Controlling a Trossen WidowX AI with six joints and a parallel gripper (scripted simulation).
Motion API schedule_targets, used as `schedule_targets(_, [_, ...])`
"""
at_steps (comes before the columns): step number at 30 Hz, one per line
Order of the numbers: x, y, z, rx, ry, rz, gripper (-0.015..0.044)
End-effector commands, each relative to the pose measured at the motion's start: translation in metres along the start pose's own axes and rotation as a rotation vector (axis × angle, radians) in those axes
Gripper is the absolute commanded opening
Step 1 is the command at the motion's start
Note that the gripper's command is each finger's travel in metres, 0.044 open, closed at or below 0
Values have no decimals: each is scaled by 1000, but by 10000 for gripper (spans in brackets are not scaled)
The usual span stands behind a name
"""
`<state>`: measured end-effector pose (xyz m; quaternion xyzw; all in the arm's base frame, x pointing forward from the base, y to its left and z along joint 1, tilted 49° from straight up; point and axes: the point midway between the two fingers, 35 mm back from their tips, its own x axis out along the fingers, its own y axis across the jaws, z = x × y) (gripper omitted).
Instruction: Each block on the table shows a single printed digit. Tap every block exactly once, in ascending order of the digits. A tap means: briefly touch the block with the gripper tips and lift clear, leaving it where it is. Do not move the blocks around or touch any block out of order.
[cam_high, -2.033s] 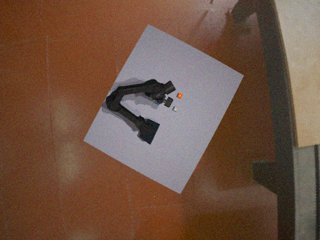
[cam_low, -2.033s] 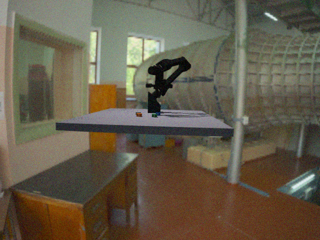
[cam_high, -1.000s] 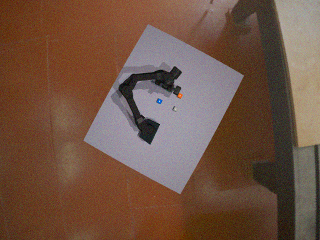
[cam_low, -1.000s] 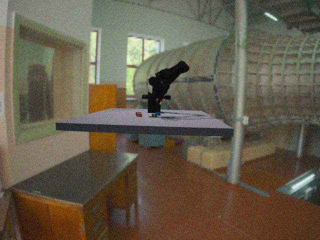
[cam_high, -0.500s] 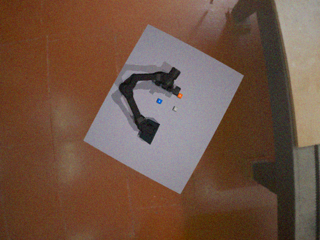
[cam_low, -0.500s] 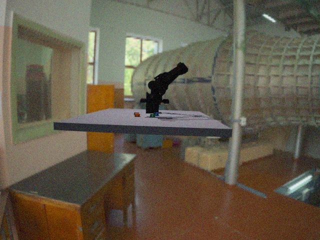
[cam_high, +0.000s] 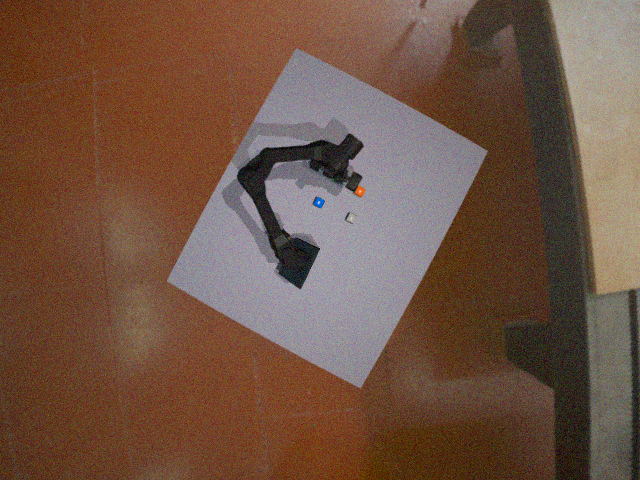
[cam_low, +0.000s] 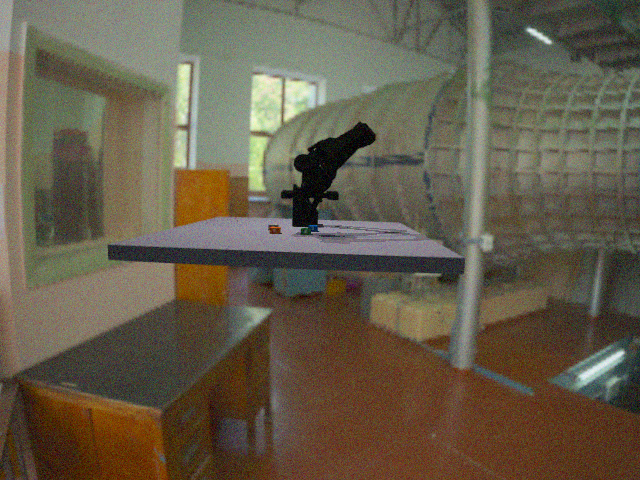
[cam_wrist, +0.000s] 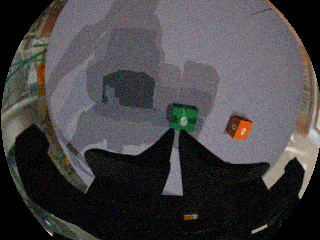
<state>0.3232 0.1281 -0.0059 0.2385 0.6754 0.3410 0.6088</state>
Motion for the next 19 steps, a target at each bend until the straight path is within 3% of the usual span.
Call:
schedule_targets(1, [-13,20,-5,-9,1,-4,99])
schedule_targets(12, [-79,146,-90,-5,4,-1,387])
schedule_targets(19, [-82,152,-97,-5,5,-1,400])
